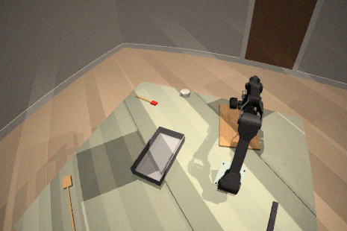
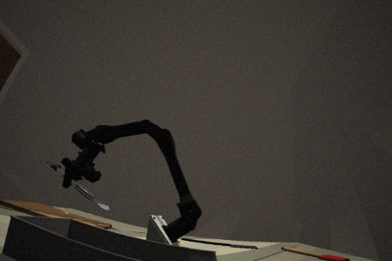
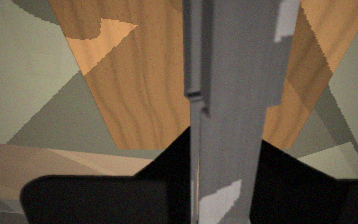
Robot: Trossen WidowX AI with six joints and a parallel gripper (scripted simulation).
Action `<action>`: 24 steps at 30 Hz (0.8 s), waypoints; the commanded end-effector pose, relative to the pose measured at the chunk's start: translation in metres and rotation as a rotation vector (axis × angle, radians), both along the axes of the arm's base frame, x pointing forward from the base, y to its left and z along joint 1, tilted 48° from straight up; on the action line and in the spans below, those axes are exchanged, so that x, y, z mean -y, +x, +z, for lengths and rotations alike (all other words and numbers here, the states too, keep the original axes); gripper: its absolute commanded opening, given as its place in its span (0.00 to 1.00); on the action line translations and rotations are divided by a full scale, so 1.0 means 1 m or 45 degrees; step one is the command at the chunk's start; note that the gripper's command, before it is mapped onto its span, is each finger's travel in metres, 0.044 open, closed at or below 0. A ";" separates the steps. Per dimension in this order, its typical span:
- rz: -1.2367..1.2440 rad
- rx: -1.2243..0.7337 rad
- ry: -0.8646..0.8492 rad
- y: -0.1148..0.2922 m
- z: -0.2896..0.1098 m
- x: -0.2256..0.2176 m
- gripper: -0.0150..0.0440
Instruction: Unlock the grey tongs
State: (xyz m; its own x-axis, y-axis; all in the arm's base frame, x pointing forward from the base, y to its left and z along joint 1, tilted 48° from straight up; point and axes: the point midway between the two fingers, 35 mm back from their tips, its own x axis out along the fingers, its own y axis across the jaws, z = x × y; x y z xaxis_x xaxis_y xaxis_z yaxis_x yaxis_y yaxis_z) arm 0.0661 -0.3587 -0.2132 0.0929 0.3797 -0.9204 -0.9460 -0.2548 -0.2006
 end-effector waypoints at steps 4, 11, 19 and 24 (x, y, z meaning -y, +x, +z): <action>-0.040 0.046 -0.160 0.000 0.017 0.015 0.00; -0.068 0.083 -0.299 0.000 0.032 0.024 0.00; -0.096 0.126 -0.457 -0.002 0.051 0.031 0.00; -0.112 0.153 -0.556 -0.003 0.064 0.035 0.00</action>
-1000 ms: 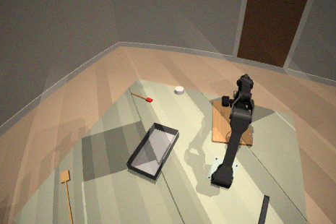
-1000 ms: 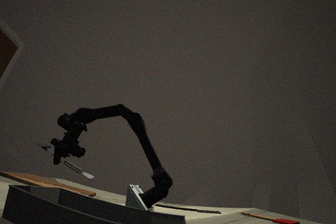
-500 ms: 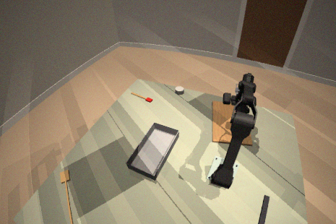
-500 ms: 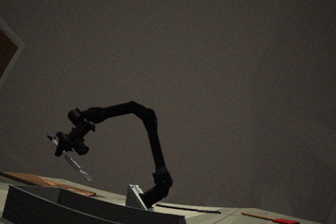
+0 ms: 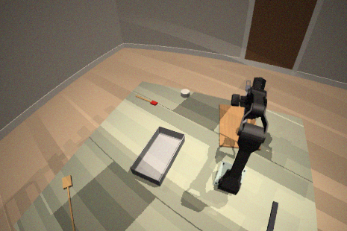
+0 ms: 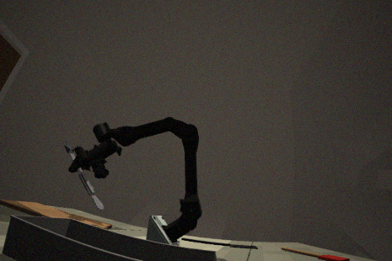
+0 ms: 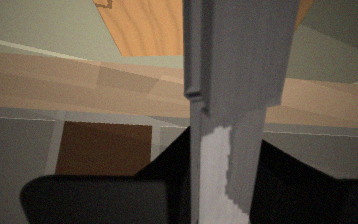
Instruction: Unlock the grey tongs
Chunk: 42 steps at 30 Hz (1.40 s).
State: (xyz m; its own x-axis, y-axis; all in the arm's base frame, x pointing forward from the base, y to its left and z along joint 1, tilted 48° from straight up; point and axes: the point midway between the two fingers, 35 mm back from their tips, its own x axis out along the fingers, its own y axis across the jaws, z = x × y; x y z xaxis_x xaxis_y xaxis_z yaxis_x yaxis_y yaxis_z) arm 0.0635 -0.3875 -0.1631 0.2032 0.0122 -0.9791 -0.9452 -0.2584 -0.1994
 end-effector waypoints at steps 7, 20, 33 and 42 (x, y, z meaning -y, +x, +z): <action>-0.030 0.049 -0.174 -0.001 0.026 0.008 0.00; -0.030 0.049 -0.174 -0.001 0.026 0.008 0.00; -0.030 0.049 -0.174 -0.001 0.026 0.008 0.00; -0.030 0.049 -0.174 -0.001 0.026 0.008 0.00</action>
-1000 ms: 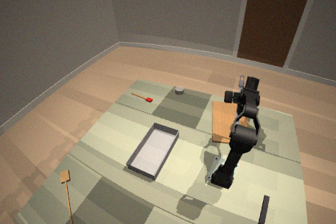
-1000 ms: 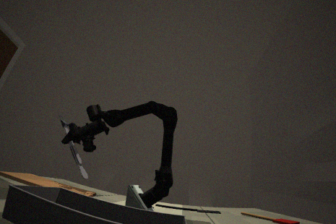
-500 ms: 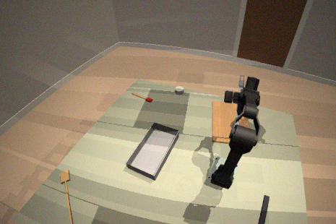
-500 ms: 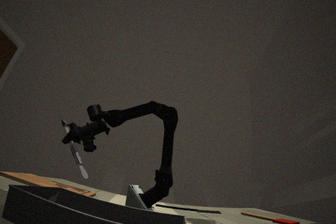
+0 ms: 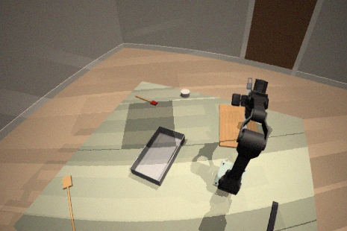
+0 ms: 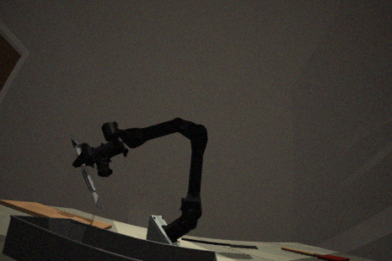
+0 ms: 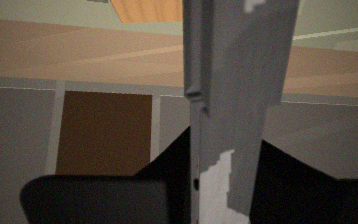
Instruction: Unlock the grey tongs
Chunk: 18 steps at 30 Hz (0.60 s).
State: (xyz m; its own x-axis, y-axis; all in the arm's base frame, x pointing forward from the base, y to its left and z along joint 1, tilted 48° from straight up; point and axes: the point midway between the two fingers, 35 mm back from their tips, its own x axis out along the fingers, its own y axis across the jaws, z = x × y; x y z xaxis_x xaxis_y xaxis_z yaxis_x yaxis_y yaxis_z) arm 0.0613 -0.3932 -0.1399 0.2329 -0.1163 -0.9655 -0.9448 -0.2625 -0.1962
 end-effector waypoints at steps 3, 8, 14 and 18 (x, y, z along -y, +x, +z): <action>0.000 0.006 -0.004 0.001 0.001 0.002 0.00; 0.012 -0.010 0.061 0.002 -0.008 0.001 0.00; 0.029 -0.037 0.163 0.003 -0.021 -0.003 0.00; 0.041 -0.055 0.232 0.004 -0.029 -0.006 0.00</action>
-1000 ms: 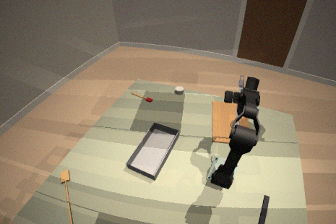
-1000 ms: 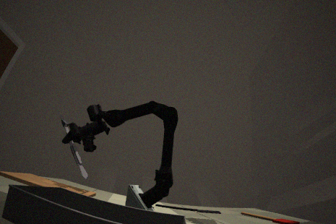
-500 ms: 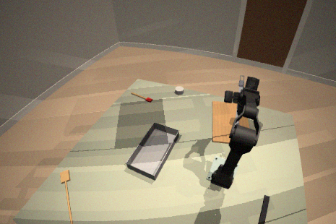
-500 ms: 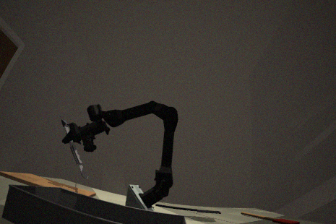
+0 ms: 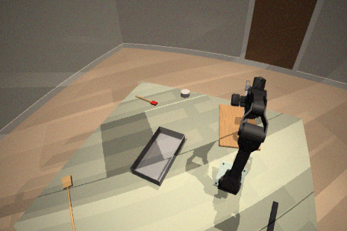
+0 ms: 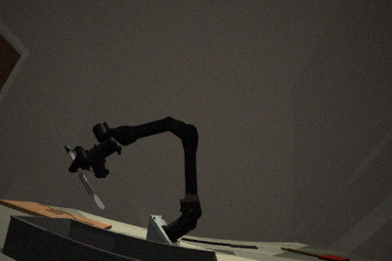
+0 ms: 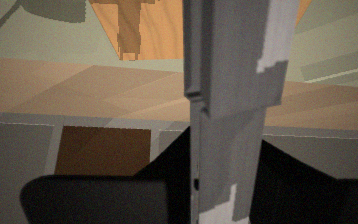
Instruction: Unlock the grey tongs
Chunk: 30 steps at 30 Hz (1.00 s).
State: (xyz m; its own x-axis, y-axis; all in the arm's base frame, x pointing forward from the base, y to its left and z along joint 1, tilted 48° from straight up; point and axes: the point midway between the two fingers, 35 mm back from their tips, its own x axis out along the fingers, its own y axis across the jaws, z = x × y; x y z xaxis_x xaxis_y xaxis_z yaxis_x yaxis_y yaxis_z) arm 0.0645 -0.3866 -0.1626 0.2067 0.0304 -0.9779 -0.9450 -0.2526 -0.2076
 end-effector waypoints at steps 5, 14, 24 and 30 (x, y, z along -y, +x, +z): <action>0.033 -0.041 0.131 0.001 -0.017 -0.004 0.00; 0.062 -0.081 0.281 0.002 -0.033 -0.013 0.00; 0.100 -0.125 0.449 0.002 -0.048 -0.026 0.00; 0.122 -0.152 0.549 0.002 -0.056 -0.035 0.00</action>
